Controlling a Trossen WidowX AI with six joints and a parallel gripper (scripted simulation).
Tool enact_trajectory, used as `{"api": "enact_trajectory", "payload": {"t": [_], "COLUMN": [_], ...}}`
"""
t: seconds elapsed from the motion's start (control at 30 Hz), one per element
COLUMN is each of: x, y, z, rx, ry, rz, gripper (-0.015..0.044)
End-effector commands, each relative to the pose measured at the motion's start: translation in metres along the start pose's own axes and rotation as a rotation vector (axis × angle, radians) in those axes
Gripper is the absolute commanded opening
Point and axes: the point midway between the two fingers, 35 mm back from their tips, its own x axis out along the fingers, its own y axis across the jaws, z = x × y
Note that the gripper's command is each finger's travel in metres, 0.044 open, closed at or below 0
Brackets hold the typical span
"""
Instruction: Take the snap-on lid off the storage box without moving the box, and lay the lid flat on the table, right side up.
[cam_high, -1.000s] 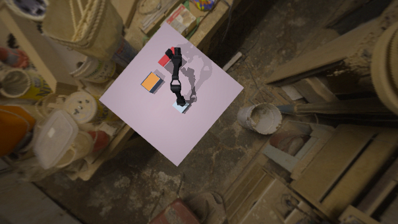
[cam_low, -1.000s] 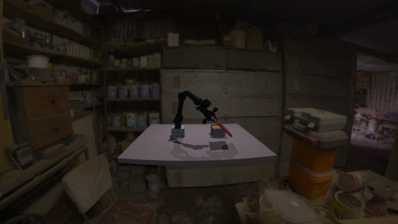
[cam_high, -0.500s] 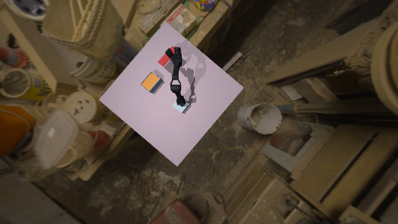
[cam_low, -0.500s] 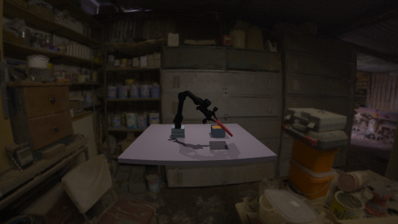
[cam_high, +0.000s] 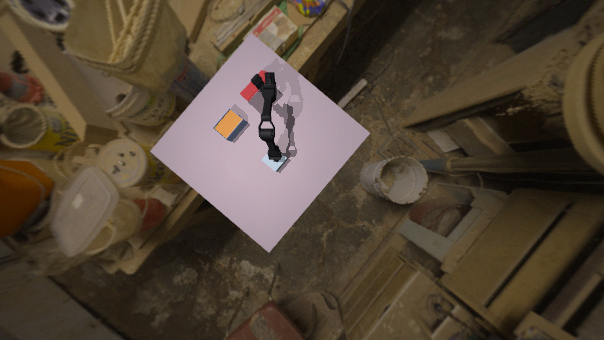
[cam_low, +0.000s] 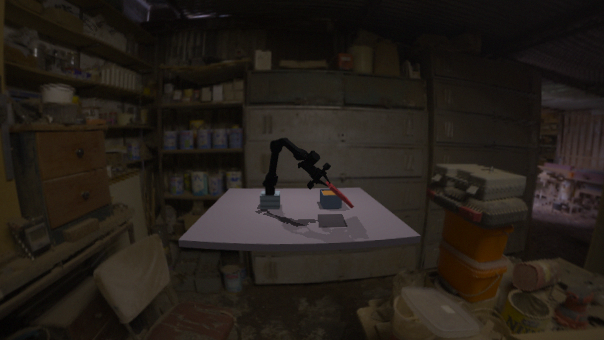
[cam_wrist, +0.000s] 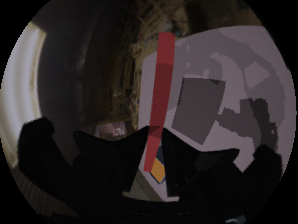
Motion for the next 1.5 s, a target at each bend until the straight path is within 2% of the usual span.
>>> {"api": "enact_trajectory", "payload": {"t": [0.0,1.47], "x": [0.002,0.026], "y": [-0.002,-0.031], "z": [-0.001,-0.001], "rx": [-0.007,-0.007], "ry": [0.004,0.004], "rz": [0.01,0.01], "gripper": [0.0,0.0]}}
